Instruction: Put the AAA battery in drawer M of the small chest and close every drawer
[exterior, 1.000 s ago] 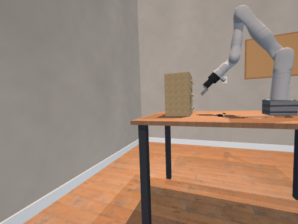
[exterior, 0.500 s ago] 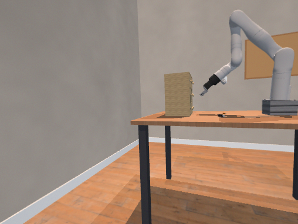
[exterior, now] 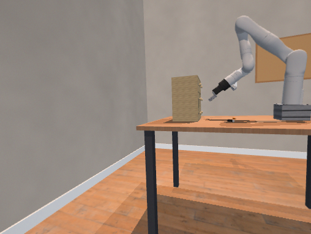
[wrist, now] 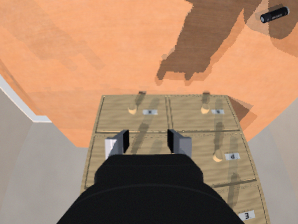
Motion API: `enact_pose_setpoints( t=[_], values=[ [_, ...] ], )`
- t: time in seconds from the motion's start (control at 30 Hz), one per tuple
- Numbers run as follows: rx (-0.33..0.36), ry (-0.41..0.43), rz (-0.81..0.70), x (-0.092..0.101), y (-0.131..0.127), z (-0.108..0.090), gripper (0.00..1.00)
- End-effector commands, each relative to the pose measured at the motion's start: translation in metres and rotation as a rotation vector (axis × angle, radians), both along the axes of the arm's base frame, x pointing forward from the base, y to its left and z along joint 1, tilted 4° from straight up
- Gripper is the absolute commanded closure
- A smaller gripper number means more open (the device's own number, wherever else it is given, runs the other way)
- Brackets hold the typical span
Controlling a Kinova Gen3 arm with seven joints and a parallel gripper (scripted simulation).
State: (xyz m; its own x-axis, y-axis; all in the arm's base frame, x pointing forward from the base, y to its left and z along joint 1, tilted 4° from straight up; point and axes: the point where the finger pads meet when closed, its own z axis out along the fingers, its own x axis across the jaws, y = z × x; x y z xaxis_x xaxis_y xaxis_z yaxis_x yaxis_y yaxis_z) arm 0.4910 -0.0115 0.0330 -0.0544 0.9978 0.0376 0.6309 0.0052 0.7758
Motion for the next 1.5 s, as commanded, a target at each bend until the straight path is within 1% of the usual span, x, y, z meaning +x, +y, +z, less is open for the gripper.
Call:
enact_pose_setpoints(
  t=[0.0, 0.83, 1.47],
  values=[
    [0.002, 0.000, 0.000, -0.0019, 0.0005, -0.0051, 0.00],
    [0.006, -0.074, -0.003, 0.0027, 0.0010, -0.0124, 0.00],
    [0.008, -0.102, -0.004, 0.0044, 0.0012, -0.0151, 0.00]
  ],
)
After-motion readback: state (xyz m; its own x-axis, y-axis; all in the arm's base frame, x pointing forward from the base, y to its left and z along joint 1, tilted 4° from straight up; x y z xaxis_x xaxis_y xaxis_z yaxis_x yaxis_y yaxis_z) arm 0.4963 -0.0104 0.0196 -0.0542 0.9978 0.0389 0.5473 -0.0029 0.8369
